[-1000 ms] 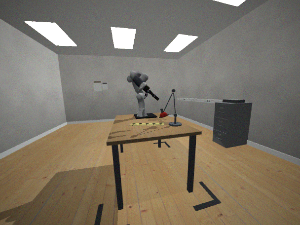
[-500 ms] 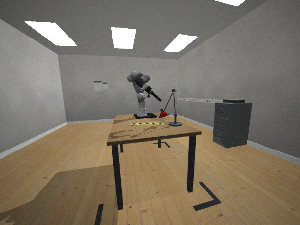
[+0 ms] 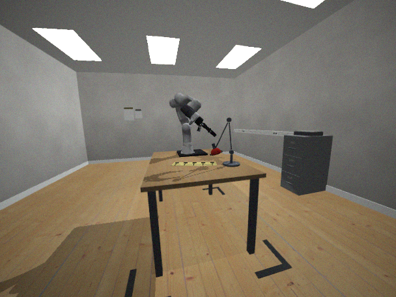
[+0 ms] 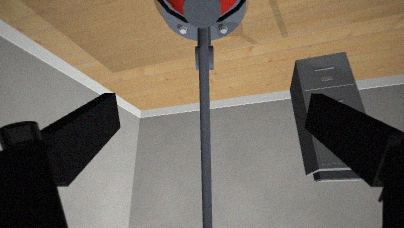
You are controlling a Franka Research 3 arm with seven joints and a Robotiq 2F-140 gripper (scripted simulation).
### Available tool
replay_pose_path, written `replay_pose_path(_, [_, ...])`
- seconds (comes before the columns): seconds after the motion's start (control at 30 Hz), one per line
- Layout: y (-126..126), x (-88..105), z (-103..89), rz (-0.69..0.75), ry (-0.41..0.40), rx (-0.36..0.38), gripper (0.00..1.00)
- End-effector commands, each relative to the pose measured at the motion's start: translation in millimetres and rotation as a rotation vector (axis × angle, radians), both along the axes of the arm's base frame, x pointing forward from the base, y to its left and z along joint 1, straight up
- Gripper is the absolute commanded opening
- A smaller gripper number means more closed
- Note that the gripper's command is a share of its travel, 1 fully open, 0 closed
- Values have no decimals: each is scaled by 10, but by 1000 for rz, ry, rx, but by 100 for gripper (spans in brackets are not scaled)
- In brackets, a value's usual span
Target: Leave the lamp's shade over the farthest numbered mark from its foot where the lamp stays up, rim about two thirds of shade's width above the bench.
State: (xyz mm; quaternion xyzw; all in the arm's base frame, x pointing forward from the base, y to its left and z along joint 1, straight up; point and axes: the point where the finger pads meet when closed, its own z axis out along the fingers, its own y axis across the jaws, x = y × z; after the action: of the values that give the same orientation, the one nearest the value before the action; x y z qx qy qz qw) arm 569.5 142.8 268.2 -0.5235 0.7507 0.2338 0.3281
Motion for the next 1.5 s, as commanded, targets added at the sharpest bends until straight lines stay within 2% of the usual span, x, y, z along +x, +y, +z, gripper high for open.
replay_pose_path(0.0, [67, 43, -45, 11, -13, 2, 100])
replay_pose_path(0.67, [460, 86, -366, 31, 16, 12, 100])
replay_pose_path(1.3, [453, 221, -392, 36, -18, 13, 100])
replay_pose_path(1.33, [454, 218, -392, 35, -17, 13, 10])
replay_pose_path(1.47, [459, 209, -391, 33, -12, 16, 10])
